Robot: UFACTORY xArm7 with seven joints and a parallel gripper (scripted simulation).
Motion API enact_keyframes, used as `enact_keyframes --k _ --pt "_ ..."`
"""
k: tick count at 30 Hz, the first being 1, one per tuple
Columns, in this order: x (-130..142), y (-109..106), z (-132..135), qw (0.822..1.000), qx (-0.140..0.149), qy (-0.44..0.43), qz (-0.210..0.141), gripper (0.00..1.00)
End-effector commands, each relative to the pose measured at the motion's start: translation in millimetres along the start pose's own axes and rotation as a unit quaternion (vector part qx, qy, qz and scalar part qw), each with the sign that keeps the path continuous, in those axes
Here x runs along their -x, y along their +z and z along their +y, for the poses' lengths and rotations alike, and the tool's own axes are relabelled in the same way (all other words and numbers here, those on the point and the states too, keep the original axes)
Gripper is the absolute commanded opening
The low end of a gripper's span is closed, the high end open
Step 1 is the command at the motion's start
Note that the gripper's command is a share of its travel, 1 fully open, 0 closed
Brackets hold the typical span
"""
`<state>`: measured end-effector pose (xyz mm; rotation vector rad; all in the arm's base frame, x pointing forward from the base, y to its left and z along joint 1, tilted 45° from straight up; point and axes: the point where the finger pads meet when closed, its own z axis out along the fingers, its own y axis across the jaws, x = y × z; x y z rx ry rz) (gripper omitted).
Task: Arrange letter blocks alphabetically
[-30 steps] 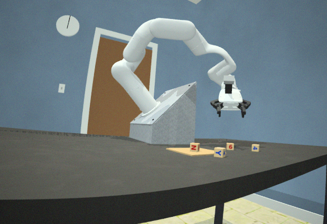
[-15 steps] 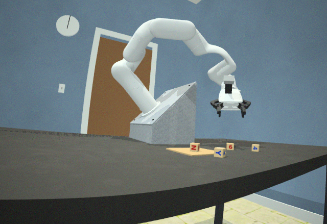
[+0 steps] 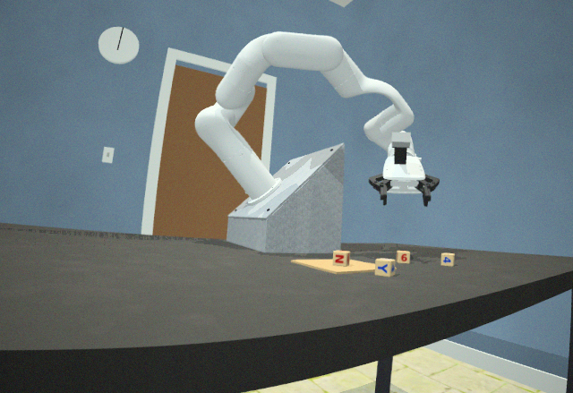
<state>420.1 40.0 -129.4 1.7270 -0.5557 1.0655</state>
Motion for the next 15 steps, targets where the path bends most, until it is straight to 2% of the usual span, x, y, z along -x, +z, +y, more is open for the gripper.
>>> enact_keyframes --k 1,3,6,10,11,15 --pt "-1 -2 -1 1.0 -0.002 0.002 0.0 1.0" --pt "-3 0 -1 1.0 -0.002 0.002 0.0 1.0" --pt "-46 39 0 1.0 -0.006 0.006 0.001 1.0" --pt "-53 45 1 1.0 -0.006 0.006 0.001 1.0" --pt "-74 67 6 1.0 -0.007 0.006 0.002 1.0" --pt "-96 91 15 1.0 -0.006 0.006 0.002 1.0"
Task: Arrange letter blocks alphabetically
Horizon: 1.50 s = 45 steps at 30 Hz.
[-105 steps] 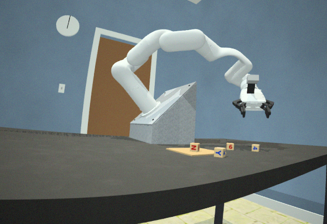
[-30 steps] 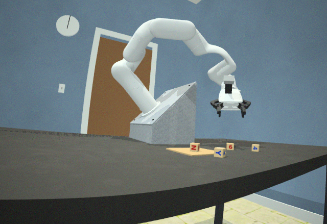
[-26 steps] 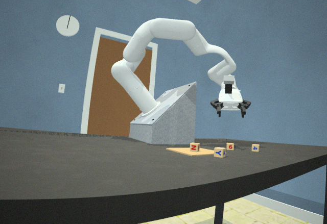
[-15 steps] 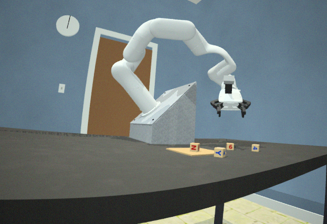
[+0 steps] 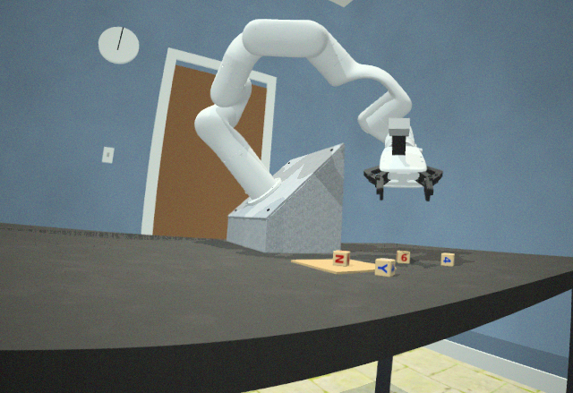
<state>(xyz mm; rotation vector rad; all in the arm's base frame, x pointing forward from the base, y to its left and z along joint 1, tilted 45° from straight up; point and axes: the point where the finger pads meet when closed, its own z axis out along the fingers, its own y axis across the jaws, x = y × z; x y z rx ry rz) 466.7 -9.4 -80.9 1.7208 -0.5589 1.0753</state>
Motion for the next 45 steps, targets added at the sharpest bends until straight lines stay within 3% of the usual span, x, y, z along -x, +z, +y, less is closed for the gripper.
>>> enact_keyframes --k 1,7,9,45 --pt "-42 41 8 1.0 -0.007 0.002 -0.002 1.0" --pt "-76 84 32 1.0 -0.003 -0.002 -0.004 1.0" --pt "-79 88 35 1.0 -0.002 -0.002 -0.004 1.0" --pt "-79 88 35 1.0 -0.002 -0.002 -0.004 1.0"
